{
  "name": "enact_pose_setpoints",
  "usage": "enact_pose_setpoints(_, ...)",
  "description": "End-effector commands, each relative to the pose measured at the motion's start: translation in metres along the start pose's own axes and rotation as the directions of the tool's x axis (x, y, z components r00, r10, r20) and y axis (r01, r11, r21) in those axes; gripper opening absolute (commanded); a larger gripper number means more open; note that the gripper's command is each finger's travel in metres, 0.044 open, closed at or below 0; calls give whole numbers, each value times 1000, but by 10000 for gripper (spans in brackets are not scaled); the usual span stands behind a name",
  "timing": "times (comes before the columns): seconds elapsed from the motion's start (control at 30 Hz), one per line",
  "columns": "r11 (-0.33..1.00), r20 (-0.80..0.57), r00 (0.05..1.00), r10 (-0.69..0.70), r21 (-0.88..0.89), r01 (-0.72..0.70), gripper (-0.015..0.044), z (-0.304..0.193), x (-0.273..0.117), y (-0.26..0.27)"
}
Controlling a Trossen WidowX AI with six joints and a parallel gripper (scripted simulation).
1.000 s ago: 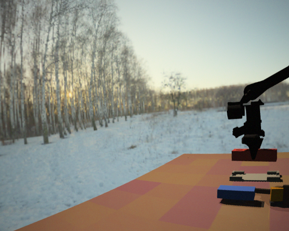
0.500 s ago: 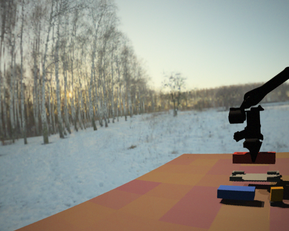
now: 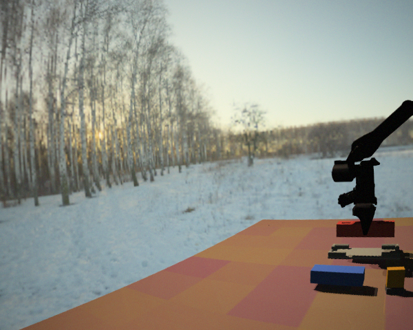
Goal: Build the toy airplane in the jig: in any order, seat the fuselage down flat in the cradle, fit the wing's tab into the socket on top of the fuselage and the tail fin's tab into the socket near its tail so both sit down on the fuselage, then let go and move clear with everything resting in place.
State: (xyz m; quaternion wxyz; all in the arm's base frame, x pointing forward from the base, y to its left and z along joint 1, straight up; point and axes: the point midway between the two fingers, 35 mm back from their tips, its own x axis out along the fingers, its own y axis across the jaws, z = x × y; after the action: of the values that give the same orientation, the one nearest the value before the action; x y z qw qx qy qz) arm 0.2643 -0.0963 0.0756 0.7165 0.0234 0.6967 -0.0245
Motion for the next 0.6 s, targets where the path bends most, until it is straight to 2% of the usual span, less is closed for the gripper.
enact_pose_setpoints(0.0,1000,2,1000,-3,-16,3,0,-3,6,-12)
enact_pose_setpoints(0.23,999,1,1000,-4,-33,4,0,-7,13,-26)
enact_pose_setpoints(0.47,999,1,1000,-4,-33,4,184,-7,13,-26)
enact_pose_setpoints(0.57,999,1,1000,-4,-33,4,195,-7,13,-26)
